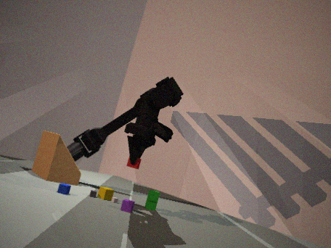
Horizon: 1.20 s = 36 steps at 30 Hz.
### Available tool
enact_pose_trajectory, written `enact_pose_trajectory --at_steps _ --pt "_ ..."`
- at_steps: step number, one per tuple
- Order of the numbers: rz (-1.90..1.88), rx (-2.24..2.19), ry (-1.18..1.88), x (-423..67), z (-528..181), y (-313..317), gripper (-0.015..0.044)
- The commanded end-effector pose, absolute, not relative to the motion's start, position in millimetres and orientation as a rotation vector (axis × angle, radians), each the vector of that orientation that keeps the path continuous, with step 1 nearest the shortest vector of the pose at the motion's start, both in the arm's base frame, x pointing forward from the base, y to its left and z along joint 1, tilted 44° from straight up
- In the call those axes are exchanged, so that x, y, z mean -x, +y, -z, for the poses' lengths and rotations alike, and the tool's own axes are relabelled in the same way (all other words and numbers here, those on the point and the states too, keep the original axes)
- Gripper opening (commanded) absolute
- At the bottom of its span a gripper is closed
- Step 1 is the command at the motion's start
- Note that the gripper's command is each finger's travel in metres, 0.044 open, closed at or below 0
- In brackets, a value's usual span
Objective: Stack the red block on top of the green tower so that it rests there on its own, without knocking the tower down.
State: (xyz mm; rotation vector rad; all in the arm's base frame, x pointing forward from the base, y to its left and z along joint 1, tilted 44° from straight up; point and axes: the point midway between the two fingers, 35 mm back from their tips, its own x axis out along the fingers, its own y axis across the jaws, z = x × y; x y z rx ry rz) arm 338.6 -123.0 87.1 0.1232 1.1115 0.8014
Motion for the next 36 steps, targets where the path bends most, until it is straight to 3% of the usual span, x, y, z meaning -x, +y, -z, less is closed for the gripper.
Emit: enact_pose_trajectory --at_steps 1,22,36 --pt "-0.804 -0.124 1.107 -338.5 -103.1 -103.8 0.0000" --pt "-0.833 -0.159 1.087 -314.4 -183.4 -3.2 0.0000" --pt "-0.833 -0.159 1.086 -320.3 -160.2 19.2 0.0000"
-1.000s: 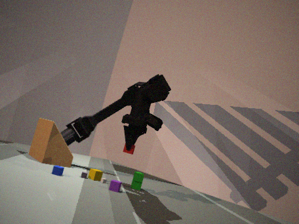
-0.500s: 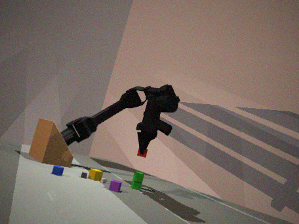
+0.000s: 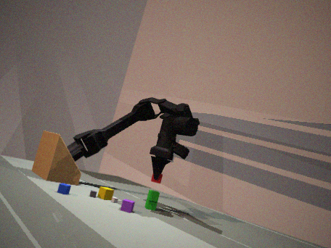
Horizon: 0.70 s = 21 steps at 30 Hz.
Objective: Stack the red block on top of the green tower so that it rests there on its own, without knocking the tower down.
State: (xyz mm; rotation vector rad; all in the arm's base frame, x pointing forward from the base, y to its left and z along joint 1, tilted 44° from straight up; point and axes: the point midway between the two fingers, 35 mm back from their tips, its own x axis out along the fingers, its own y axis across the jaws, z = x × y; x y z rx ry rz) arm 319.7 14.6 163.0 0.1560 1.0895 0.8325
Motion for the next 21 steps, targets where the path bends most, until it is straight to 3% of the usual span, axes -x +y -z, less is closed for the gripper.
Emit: enact_pose_trajectory --at_steps 1,21 --pt "-0.833 -0.159 1.086 -321.1 -158.3 21.0 0.0000" --pt "-0.834 -0.160 1.085 -326.3 -143.1 36.1 0.0000"
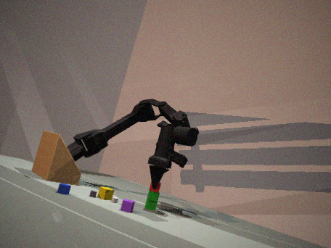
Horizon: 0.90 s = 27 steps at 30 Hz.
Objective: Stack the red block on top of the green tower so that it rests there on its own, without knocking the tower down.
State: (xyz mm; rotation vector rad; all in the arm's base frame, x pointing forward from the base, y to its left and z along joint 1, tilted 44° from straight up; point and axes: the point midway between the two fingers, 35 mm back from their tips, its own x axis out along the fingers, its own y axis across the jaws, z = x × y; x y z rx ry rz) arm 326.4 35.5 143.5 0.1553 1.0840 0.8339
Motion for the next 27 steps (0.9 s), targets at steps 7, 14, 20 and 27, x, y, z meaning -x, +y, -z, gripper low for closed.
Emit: enact_pose_trajectory --at_steps 7,14,20,27 --pt "-0.834 -0.160 1.085 -326.4 -142.8 36.4 0.0000" --pt "-0.834 -0.160 1.085 -326.5 -142.6 36.6 0.0000" --pt "-0.834 -0.156 1.084 -326.4 -142.8 36.0 0.0026" --pt "-0.834 -0.156 1.084 -326.4 -142.8 36.0 0.0210"
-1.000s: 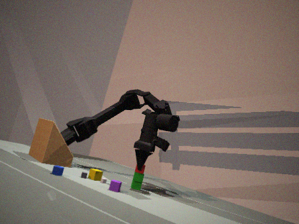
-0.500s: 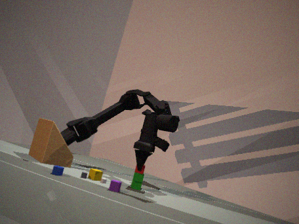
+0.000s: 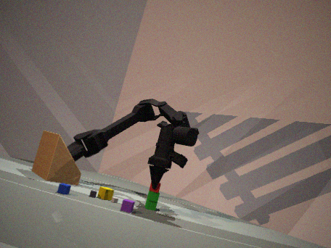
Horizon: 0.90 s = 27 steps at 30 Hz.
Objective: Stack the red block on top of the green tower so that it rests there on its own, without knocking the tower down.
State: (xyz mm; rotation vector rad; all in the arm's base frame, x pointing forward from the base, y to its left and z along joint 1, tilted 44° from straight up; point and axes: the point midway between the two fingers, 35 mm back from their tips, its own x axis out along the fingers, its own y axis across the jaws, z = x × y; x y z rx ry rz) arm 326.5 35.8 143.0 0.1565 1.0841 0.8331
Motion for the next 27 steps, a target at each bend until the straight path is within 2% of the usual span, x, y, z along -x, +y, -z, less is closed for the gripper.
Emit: enact_pose_trajectory --at_steps 1,9,27 --pt "-0.834 -0.156 1.084 -326.4 -142.8 36.0 0.0236" --pt "-0.834 -0.156 1.084 -326.4 -142.8 36.0 0.0440" --pt "-0.834 -0.156 1.084 -326.4 -142.8 36.0 0.0440"
